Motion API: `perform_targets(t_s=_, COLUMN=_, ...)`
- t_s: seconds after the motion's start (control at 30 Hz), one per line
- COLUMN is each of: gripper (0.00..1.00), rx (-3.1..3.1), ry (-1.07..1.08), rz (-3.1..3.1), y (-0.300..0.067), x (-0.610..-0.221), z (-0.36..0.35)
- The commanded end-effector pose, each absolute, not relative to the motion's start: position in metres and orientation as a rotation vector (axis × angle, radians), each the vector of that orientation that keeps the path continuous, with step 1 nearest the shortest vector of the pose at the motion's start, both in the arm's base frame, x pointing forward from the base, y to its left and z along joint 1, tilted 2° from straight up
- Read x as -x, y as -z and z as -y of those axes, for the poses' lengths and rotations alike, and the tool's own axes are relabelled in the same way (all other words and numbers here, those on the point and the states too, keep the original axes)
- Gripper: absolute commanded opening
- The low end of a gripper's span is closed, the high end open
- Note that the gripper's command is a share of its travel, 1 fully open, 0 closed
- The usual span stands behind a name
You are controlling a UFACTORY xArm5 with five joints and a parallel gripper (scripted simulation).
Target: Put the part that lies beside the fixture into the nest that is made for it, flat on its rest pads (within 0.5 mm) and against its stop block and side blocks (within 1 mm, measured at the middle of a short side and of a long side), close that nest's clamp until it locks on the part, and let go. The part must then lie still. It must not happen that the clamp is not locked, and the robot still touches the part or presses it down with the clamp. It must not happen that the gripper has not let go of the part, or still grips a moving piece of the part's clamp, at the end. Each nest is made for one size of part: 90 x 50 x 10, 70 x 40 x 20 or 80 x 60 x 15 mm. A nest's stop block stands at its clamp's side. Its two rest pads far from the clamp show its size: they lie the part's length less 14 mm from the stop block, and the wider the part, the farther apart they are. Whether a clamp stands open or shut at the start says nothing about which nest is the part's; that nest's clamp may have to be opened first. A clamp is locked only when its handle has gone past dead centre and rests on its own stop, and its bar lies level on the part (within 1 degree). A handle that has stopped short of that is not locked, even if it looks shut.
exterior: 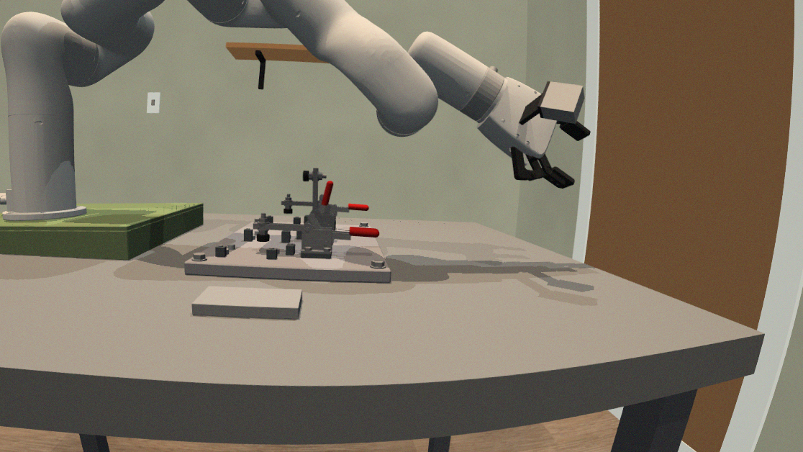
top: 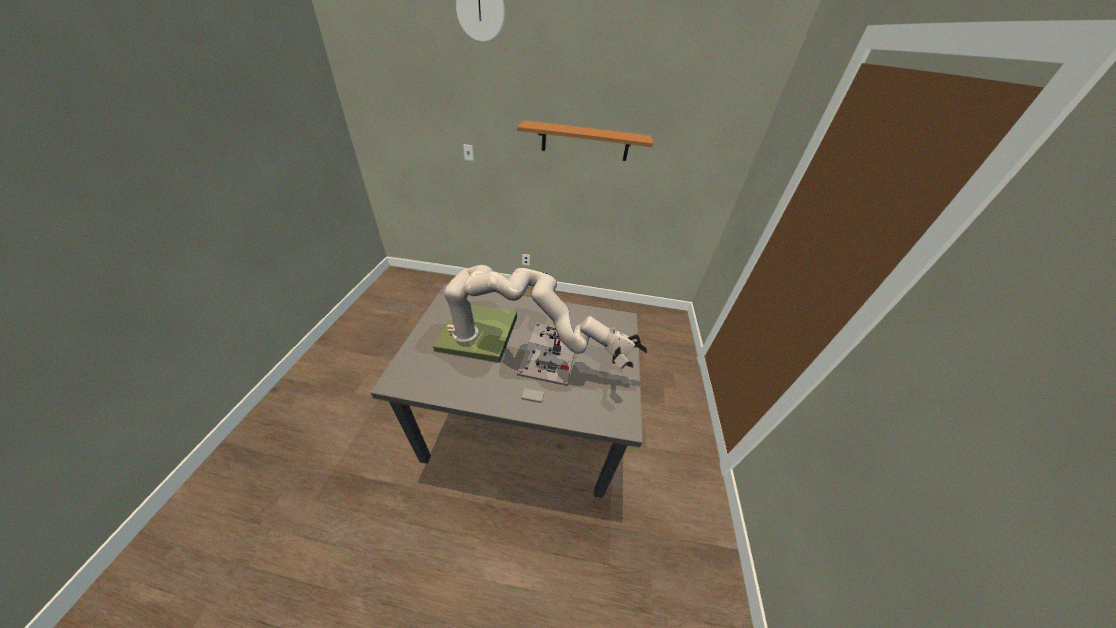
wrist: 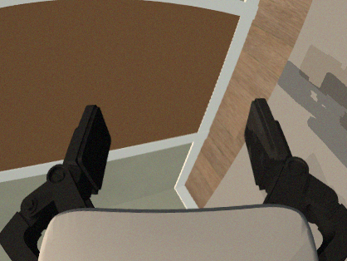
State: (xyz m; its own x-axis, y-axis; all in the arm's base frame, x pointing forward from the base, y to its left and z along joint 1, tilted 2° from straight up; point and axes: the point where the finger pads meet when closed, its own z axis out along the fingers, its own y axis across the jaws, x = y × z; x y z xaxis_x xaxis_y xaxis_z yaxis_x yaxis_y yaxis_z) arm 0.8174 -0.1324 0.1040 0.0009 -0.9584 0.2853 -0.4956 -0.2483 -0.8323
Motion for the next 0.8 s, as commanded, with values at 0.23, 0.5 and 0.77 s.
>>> perform_targets(t_s=0.23, gripper=1.0, rx=1.772, ry=1.193, rz=-1.494, y=-0.107, x=-0.818, z=0.133)
perform_targets(t_s=0.5, gripper=1.0, rx=1.772, ry=1.193, rz=-1.494, y=-0.107, x=-0.818, z=0.133)
perform_targets(t_s=0.77, gripper=1.0, rx=1.915, ry=1.176, rz=-1.475, y=-0.116, x=-0.806, z=0.139)
